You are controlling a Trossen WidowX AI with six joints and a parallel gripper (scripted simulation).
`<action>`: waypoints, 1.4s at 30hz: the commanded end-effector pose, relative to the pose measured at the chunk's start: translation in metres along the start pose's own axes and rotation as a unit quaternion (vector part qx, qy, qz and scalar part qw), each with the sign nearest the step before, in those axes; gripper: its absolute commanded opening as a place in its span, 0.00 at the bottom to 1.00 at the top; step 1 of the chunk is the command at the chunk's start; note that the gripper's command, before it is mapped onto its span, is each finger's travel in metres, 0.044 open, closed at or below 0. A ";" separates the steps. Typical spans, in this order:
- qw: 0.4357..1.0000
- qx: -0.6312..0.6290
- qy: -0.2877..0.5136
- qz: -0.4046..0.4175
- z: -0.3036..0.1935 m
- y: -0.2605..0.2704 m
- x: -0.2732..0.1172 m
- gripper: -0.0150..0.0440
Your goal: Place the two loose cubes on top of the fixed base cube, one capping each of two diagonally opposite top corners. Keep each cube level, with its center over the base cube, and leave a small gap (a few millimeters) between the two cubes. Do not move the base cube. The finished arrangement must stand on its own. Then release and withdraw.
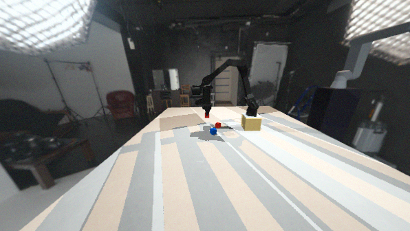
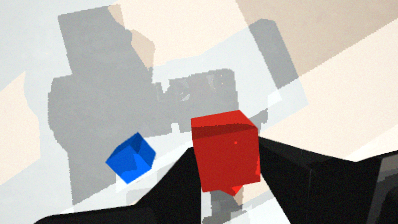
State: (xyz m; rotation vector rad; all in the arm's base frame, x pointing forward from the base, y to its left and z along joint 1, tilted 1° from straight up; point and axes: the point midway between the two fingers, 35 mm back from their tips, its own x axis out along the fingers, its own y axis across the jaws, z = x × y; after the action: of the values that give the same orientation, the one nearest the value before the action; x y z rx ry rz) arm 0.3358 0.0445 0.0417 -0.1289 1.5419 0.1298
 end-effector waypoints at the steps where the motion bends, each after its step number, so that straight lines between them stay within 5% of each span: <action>1: 0.998 -0.058 0.002 0.002 -0.003 0.011 0.004 0.43; 17: 0.949 -0.315 0.002 0.005 -0.014 0.060 0.014 0.43; 34: 0.826 -0.563 0.000 0.008 -0.035 0.108 0.024 0.43; 42: 0.812 -0.583 0.000 0.008 -0.037 0.112 0.025 0.43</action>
State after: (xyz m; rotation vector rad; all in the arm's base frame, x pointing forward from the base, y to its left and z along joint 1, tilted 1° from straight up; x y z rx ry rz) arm 0.2830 0.1484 0.0165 -1.0785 1.2634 1.0791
